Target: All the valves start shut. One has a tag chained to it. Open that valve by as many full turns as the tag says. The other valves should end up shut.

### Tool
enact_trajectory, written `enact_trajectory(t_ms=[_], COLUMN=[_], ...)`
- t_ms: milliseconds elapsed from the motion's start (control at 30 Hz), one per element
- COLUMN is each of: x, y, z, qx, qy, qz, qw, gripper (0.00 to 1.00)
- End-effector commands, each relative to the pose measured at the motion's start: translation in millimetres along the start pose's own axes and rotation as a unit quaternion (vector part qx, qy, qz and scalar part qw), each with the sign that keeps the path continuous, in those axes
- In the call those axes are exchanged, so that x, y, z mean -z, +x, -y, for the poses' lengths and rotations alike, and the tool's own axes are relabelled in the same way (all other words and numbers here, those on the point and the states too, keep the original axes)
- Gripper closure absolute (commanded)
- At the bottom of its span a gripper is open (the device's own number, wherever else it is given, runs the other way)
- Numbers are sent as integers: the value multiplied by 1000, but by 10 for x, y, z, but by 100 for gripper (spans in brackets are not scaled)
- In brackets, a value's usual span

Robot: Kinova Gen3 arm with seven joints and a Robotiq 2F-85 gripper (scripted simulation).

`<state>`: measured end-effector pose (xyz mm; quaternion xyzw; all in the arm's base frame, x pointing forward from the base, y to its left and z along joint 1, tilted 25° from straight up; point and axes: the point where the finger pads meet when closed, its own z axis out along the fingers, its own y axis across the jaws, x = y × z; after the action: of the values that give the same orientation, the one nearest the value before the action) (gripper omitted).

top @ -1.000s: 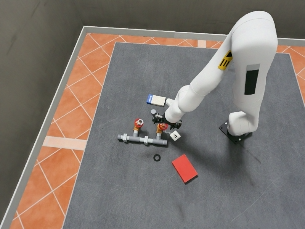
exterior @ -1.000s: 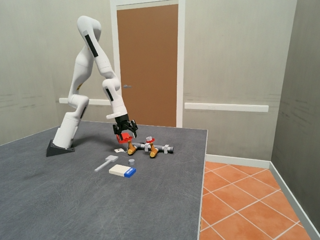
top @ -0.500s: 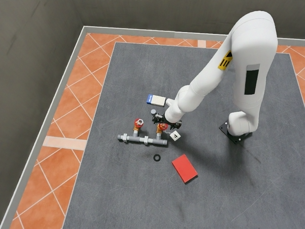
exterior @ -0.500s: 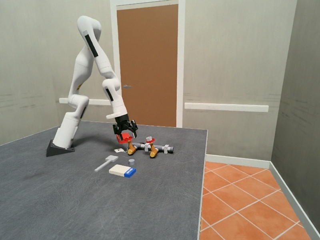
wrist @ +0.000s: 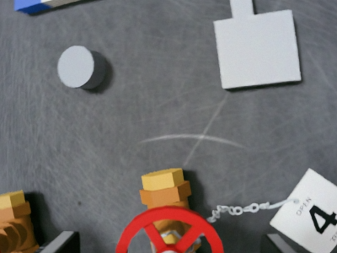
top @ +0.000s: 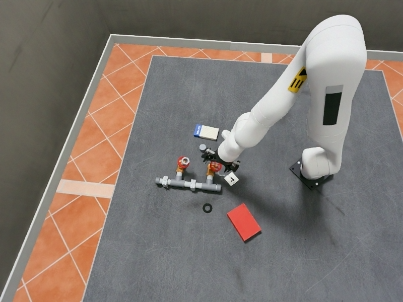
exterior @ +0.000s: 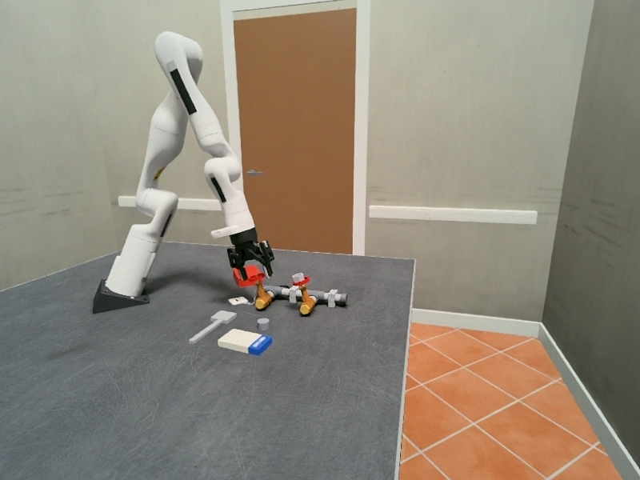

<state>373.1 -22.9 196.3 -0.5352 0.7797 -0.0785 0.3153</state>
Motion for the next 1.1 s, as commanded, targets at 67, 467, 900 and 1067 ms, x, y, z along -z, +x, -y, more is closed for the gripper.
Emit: enact_trajectory(t_ms=[67, 467, 900, 1067], x=[1, 1, 1, 1], y=[0, 0, 0, 0], z=[3, 3, 3, 4], qx=[-22, -185, -365, -449], qy=[0, 0, 0, 1], qz=[0, 0, 0, 0], qw=[1000, 983, 931, 894], gripper=[0, 0, 0, 0])
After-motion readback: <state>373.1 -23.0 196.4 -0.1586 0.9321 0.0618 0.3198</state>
